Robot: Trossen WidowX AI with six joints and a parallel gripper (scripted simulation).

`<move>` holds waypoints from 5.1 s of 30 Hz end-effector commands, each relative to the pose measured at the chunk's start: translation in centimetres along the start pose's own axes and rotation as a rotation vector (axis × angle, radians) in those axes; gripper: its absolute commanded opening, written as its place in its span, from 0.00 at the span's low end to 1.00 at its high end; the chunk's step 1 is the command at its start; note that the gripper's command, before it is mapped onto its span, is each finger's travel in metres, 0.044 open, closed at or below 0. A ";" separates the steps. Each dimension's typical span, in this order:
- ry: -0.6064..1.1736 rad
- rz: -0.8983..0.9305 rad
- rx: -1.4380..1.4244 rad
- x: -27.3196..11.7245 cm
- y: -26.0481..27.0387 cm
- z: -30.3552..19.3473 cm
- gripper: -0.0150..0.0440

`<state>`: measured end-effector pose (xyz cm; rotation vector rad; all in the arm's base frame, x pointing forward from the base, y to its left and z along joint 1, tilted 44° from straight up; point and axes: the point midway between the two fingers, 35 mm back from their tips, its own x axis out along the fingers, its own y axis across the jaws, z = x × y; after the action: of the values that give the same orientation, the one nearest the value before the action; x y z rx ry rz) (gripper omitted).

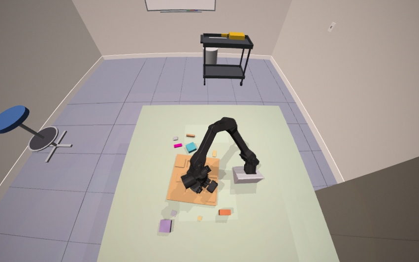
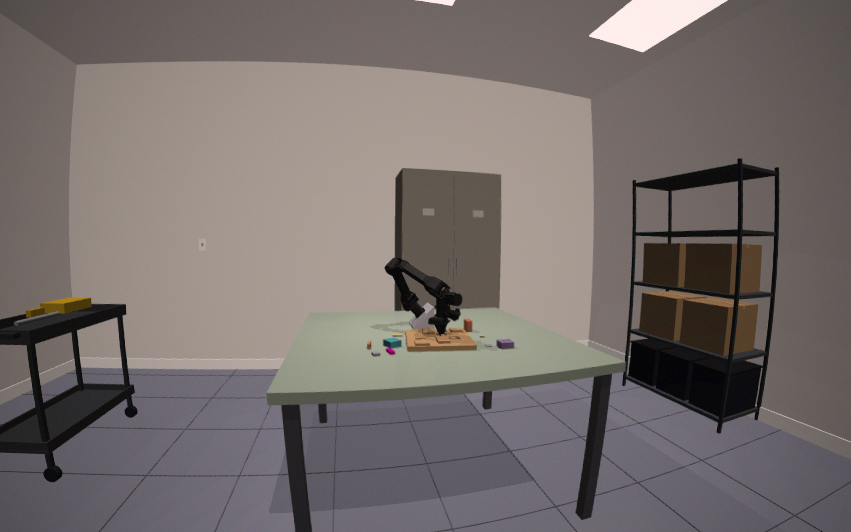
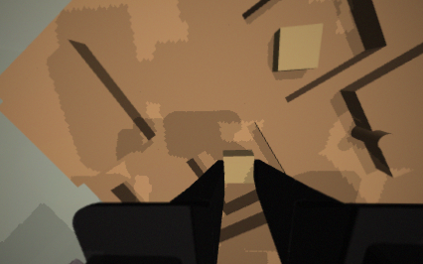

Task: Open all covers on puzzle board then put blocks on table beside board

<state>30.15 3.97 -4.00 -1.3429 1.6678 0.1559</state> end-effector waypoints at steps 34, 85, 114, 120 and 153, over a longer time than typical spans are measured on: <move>0.001 -0.001 -0.005 -4.4 0.2 0.0 0.39; -0.016 0.011 -0.008 -10.5 7.5 8.4 0.39; -0.010 0.009 -0.005 -9.8 16.4 13.8 0.39; -0.011 0.009 -0.005 -8.9 16.3 14.0 0.39; -0.011 0.007 -0.004 -3.5 16.3 14.3 0.39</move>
<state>25.03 21.88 -15.97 -1.3300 1.6631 0.1704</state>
